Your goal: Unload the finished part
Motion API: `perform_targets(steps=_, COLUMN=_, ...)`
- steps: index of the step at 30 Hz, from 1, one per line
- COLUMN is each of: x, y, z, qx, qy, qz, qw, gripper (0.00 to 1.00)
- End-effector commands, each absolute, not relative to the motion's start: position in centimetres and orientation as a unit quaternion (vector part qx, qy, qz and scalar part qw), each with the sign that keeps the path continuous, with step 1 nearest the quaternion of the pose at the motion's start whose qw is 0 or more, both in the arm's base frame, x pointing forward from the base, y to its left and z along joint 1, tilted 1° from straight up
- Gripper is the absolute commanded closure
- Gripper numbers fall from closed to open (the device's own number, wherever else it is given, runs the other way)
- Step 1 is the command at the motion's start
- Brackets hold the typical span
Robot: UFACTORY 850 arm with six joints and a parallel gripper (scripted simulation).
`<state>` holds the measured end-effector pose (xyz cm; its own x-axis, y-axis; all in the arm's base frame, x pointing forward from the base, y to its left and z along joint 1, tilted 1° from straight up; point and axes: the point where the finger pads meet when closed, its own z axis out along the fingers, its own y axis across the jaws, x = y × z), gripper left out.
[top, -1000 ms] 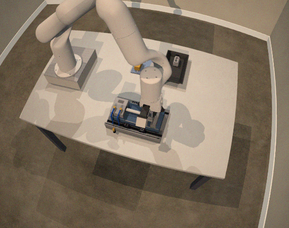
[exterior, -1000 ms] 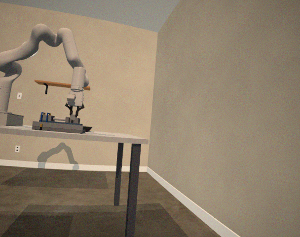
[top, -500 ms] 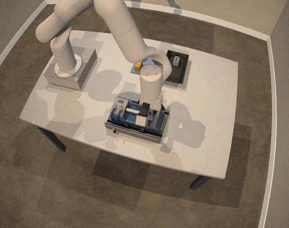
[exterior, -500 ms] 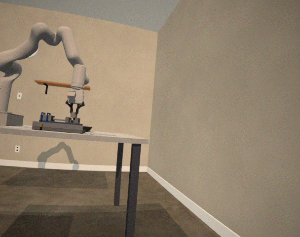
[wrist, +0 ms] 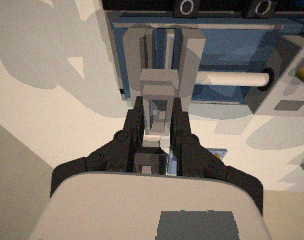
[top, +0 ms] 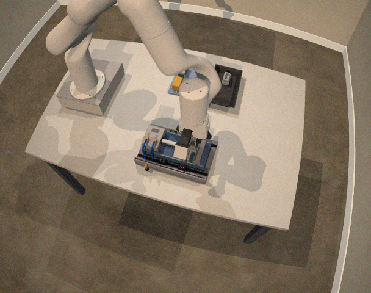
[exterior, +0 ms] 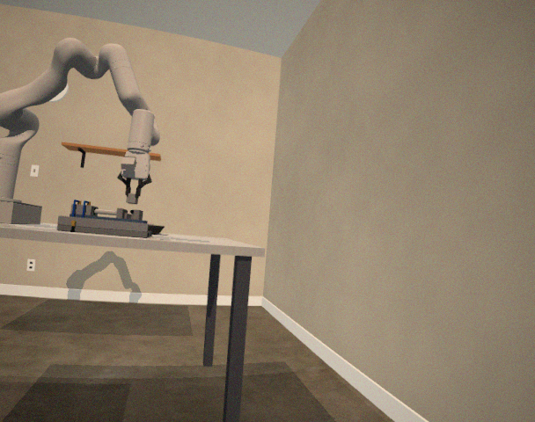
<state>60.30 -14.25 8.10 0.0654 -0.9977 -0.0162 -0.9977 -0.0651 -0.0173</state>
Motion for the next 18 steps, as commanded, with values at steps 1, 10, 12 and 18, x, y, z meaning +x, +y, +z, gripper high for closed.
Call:
perform_targets(steps=1, x=60.4, y=-14.3, z=8.6, qx=-0.730, qy=0.684, qz=-0.001, qw=0.012, gripper=1.00)
perform_targets(steps=10, x=60.4, y=-14.1, z=8.8, qx=-0.730, qy=0.684, qz=-0.001, qw=0.012, gripper=1.00)
perform_targets(steps=12, x=60.5, y=-13.8, z=8.8, qx=-0.730, qy=0.683, qz=-0.001, qw=0.012, gripper=1.00)
perform_targets(steps=18, x=61.8, y=-9.2, z=8.9, qx=-0.731, qy=0.683, qz=-0.001, qw=0.012, gripper=1.00)
